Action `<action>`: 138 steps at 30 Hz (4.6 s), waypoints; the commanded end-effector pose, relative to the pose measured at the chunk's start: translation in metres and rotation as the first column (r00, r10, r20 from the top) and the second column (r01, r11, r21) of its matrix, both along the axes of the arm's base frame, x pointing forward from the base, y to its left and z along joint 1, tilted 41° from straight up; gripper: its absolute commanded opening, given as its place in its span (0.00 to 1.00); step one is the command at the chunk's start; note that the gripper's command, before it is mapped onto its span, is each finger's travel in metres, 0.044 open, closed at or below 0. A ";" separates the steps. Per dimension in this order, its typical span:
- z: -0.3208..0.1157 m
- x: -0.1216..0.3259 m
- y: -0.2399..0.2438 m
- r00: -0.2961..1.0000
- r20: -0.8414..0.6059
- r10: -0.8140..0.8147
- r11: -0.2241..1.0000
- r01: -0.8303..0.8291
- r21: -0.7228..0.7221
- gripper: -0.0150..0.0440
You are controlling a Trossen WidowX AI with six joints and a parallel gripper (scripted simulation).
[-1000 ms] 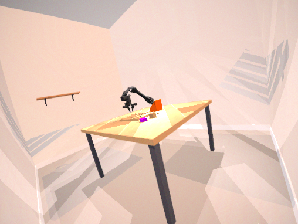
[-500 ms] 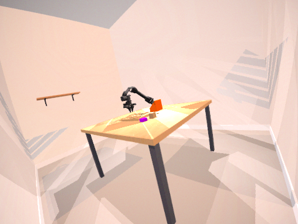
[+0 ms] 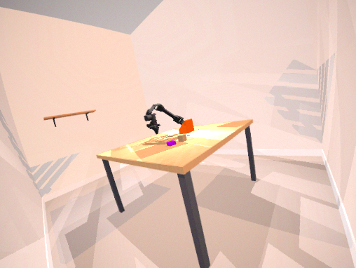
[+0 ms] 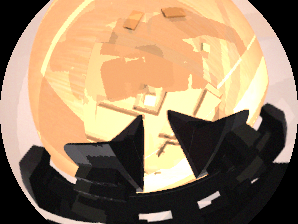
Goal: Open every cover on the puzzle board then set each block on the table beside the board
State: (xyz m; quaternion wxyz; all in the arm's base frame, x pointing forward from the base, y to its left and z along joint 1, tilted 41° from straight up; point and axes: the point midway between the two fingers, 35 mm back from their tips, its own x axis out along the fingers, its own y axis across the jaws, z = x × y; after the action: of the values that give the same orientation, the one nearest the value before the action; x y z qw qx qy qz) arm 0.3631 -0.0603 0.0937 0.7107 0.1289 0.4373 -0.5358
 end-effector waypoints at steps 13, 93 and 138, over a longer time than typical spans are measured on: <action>0.002 0.000 0.000 0.884 -0.308 0.352 0.932 -0.360 0.034 0.50; 0.004 0.000 0.000 -0.936 -0.287 0.203 -0.120 -0.315 0.942 0.50; -0.024 0.002 -0.023 -0.936 -0.287 0.203 -0.119 -0.315 0.942 0.50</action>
State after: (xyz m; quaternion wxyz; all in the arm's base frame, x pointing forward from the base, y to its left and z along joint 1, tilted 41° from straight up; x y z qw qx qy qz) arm 0.3650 -0.0826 0.0710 0.2517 -0.6778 0.6034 0.3364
